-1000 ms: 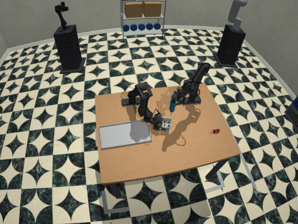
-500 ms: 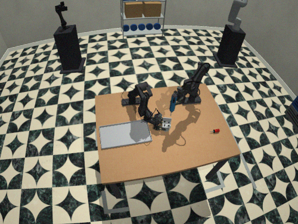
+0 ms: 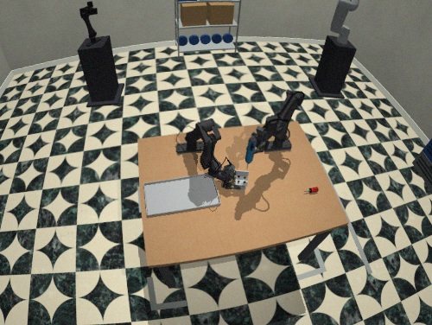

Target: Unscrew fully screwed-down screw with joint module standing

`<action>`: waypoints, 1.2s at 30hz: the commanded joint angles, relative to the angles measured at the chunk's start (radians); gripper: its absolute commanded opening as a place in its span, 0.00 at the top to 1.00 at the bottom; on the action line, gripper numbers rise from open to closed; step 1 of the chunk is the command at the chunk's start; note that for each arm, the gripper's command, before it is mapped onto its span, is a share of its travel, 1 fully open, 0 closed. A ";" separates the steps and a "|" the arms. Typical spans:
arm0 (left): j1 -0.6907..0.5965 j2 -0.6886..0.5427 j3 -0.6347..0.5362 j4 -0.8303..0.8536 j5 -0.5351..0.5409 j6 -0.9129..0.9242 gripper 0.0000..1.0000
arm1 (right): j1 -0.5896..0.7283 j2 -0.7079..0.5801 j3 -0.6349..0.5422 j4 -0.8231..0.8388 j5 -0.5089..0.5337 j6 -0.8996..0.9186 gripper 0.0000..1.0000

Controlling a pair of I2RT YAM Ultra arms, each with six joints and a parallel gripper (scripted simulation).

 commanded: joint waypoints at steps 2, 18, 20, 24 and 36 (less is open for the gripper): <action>0.008 -0.013 -0.011 0.103 0.001 -0.013 0.58 | 0.012 0.022 0.029 -0.016 -0.002 -0.003 0.41; 0.009 0.012 -0.042 0.148 -0.004 -0.019 0.58 | 0.012 0.022 0.029 -0.016 -0.002 -0.003 0.41; 0.010 0.028 -0.033 0.157 -0.003 -0.019 0.58 | 0.012 0.022 0.029 -0.016 -0.002 -0.003 0.41; 0.009 -0.005 -0.021 0.160 -0.003 -0.019 0.58 | 0.012 0.022 0.029 -0.016 -0.002 -0.003 0.41; 0.008 -0.001 -0.052 0.163 -0.004 -0.019 0.58 | 0.012 0.022 0.029 -0.016 -0.002 -0.003 0.41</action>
